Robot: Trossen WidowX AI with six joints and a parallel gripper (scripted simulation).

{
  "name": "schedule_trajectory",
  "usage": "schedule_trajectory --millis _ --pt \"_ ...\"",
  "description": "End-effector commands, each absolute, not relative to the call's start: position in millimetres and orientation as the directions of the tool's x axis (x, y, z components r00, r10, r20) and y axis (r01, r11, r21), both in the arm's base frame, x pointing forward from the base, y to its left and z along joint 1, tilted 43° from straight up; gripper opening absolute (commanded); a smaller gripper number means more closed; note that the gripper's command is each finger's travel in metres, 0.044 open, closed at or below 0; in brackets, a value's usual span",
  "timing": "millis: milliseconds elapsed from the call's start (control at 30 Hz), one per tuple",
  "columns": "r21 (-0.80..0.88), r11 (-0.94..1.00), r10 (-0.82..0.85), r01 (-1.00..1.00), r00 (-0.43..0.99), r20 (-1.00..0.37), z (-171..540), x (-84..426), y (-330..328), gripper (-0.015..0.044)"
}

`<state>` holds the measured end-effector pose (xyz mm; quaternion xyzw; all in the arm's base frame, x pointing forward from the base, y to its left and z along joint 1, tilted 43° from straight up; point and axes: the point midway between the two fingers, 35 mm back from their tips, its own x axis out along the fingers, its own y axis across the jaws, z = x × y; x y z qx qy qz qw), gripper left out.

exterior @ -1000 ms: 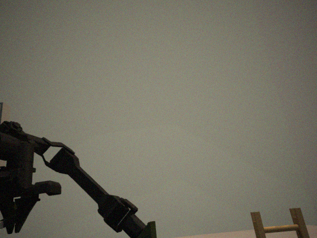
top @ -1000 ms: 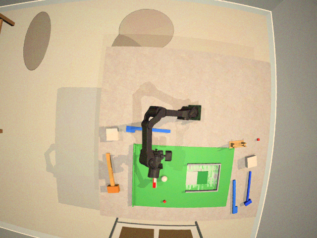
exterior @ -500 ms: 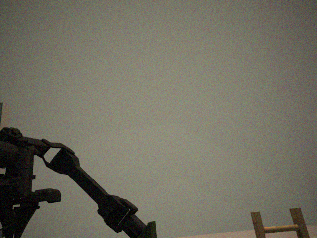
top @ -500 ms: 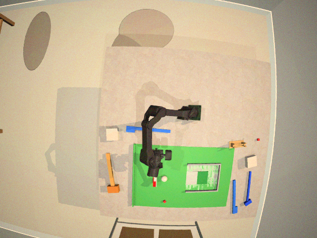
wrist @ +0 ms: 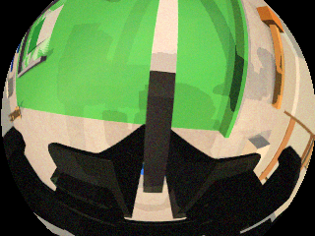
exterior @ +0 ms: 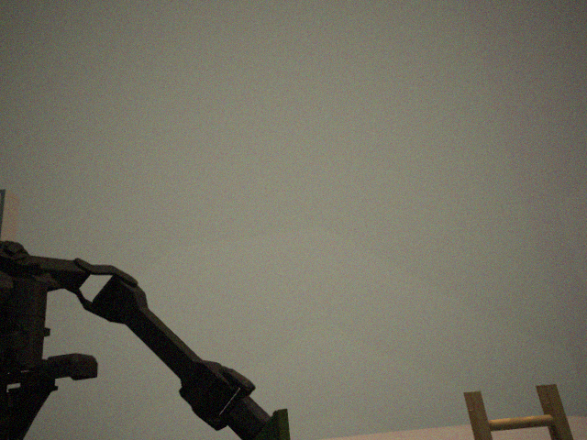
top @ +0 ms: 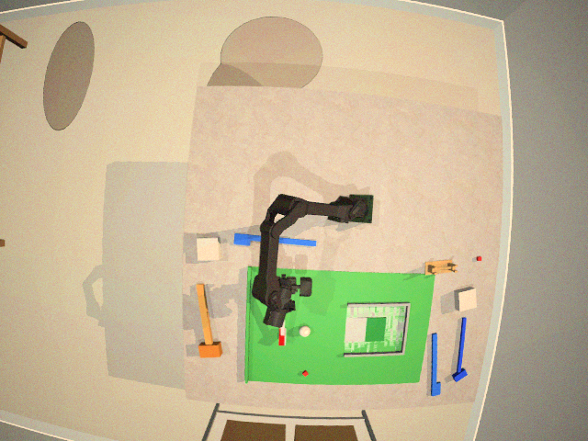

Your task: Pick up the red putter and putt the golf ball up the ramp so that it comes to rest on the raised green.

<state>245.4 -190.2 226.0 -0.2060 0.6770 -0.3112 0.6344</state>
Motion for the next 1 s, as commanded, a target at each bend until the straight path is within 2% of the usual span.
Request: schedule_trajectory --millis 0,300,667,967 --pt "-0.685 0.719 -0.677 0.122 -0.101 -0.729 233 245 -196 0.0000" --pt "-0.681 0.723 -0.672 0.119 -0.107 -0.732 224 247 -189 0.0000" --pt "-0.679 0.724 -0.671 0.120 -0.103 -0.734 138 261 -98 0.0000" --pt "-0.678 0.725 -0.670 0.120 -0.103 -0.735 144 263 -89 0.0000"
